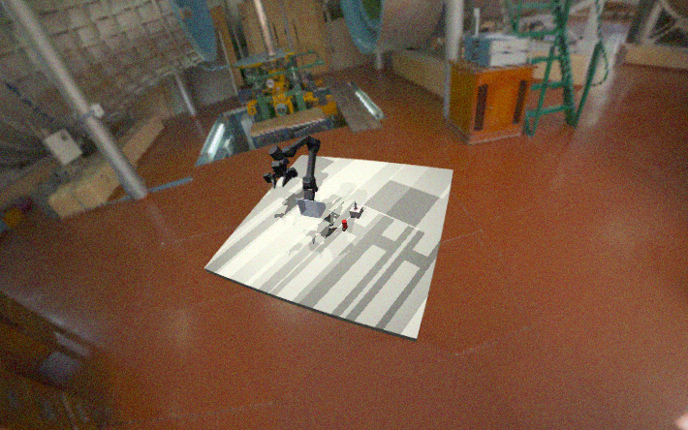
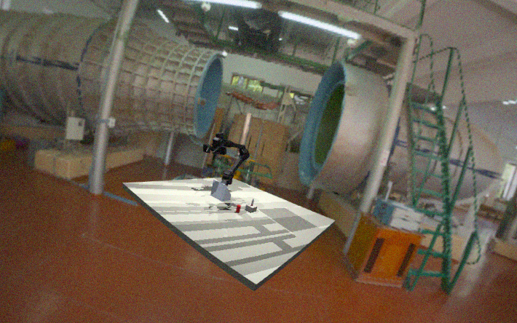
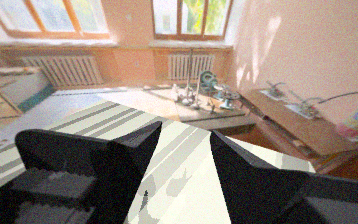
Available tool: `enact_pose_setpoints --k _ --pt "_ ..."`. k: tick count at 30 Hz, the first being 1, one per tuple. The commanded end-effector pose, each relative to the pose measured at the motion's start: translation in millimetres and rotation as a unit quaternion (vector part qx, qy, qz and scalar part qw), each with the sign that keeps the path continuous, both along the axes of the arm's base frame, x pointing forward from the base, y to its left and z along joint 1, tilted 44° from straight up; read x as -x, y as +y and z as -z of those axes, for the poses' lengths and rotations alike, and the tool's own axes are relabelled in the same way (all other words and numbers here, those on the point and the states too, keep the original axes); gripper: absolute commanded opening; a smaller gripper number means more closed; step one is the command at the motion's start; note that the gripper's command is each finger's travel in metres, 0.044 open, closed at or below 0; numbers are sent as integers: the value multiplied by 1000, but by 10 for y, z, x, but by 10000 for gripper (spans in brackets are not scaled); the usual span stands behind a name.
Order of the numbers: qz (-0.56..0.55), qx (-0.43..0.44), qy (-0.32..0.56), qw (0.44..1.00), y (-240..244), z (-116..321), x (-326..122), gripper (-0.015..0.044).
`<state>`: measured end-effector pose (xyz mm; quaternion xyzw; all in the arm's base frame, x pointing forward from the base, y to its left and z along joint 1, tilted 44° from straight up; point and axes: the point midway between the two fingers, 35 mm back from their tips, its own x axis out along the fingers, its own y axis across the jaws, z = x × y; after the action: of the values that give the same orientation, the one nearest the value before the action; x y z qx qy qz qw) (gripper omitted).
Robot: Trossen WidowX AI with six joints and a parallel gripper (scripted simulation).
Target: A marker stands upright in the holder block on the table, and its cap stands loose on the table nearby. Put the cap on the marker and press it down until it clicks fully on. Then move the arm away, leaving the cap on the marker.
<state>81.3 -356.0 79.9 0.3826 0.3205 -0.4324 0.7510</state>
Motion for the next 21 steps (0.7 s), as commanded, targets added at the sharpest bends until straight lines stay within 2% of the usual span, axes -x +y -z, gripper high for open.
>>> enact_pose_setpoints --k 1,11,16,21 --pt "-73 -86 -9 994 258 203 -599 243" --pt "-247 -310 54 917 1469 655 -1834 243" --pt "-320 -402 123 849 2267 822 -2168 243" --pt "-350 -463 198 790 2899 919 -2270 243"
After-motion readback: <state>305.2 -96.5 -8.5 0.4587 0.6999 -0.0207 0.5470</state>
